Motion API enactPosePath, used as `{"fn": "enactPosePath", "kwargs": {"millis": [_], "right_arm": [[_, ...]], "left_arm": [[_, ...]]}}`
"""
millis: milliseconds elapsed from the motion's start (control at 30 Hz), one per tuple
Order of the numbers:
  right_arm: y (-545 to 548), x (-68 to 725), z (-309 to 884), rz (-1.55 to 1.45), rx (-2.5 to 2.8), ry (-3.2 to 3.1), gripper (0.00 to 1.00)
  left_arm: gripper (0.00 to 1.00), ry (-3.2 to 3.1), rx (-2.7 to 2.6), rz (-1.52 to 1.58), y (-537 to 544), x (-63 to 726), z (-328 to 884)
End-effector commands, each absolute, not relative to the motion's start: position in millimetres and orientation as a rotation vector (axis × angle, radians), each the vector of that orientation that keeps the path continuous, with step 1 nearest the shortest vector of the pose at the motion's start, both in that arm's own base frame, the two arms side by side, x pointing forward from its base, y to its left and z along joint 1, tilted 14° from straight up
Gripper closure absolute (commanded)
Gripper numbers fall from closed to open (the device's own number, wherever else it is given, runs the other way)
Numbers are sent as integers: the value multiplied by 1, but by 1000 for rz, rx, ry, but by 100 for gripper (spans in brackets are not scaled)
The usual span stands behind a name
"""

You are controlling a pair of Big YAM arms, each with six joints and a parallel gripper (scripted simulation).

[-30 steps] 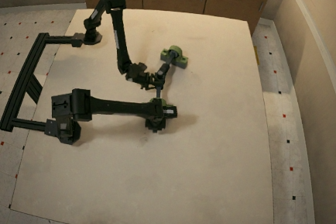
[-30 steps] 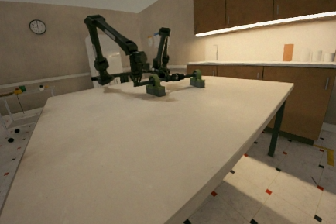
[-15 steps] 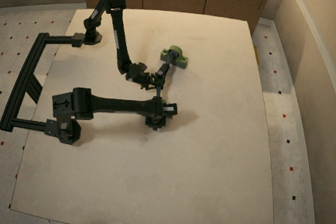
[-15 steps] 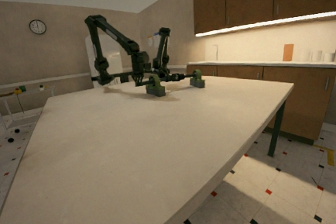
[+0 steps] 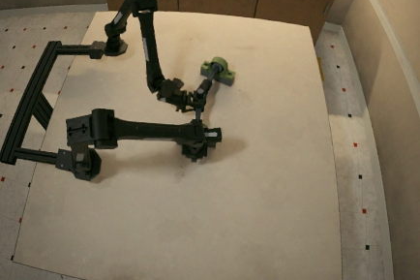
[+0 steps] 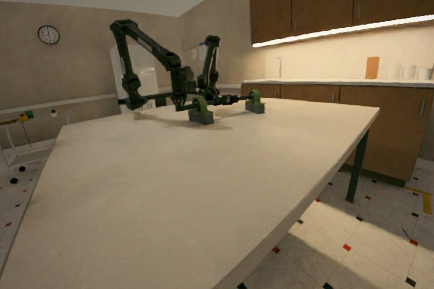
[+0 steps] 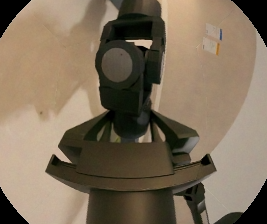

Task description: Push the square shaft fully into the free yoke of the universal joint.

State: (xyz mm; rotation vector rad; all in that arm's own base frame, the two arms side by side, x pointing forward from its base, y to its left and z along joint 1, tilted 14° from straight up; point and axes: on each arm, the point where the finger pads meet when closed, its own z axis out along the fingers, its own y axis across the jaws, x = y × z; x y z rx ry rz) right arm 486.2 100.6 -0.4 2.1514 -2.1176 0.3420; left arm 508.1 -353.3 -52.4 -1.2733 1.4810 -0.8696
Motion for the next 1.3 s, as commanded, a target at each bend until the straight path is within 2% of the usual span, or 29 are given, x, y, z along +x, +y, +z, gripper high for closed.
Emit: {"fn": "enactPosePath", "kwargs": {"millis": [0,433,500,533,567,1267], "right_arm": [[125,493,-2,341,2165,-2122,82],[101,493,9,356,2164,-2142,82],[101,493,7,352,2162,-2139,59],[100,492,5,350,2161,-2137,53],[106,494,17,371,2174,-2153,53],[125,492,54,406,2200,-2177,53]], "left_arm": [[53,1444,-1295,-922,-364,517,-39],[53,1444,-1295,-922,-364,517,-39],[31,1444,-1295,-922,-364,517,-39],[19,1444,-1295,-922,-364,517,-39],[8,1444,-1295,-922,-364,517,-39],[7,1497,-1289,-880,-352,469,-52]]}}
